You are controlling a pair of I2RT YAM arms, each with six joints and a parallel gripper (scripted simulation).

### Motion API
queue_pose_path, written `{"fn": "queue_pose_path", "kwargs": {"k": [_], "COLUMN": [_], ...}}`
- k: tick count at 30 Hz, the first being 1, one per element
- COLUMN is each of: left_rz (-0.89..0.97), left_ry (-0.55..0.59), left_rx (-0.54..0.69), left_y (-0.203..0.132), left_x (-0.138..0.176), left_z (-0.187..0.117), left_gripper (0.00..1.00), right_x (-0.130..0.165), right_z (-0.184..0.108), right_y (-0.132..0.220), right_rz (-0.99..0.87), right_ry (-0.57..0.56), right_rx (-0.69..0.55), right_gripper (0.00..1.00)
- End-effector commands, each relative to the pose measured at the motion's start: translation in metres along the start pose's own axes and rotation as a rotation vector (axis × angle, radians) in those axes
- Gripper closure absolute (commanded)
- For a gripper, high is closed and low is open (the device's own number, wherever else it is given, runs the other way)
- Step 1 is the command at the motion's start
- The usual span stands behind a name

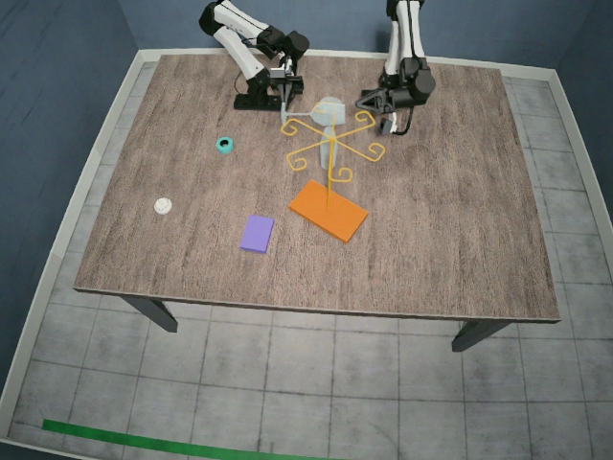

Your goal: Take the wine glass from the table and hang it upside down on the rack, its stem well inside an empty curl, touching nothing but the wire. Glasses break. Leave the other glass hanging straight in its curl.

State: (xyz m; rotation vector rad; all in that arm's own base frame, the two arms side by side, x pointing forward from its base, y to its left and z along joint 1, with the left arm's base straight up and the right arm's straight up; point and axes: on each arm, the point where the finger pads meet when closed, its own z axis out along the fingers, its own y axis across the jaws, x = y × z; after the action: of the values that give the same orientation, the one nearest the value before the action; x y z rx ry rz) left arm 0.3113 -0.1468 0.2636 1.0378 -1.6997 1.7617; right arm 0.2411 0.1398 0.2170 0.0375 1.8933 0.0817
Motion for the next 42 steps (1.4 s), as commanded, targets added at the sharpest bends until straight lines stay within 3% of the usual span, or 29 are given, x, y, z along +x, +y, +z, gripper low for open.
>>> {"fn": "queue_pose_path", "kwargs": {"k": [1, 42], "left_rz": [0.039, 0.039], "left_ry": [0.005, 0.005], "left_rx": [0.003, 0.003], "left_y": [-0.009, -0.009], "left_x": [0.007, 0.007], "left_z": [-0.002, -0.002], "left_gripper": [0.82, 0.82], "right_x": [-0.007, -0.026], "right_z": [0.001, 0.020], "right_y": [0.003, -0.048], "right_rz": [0.047, 0.041], "right_ry": [-0.026, -0.160], "right_rx": [-0.044, -0.055], "right_gripper": [1.00, 1.00]}}
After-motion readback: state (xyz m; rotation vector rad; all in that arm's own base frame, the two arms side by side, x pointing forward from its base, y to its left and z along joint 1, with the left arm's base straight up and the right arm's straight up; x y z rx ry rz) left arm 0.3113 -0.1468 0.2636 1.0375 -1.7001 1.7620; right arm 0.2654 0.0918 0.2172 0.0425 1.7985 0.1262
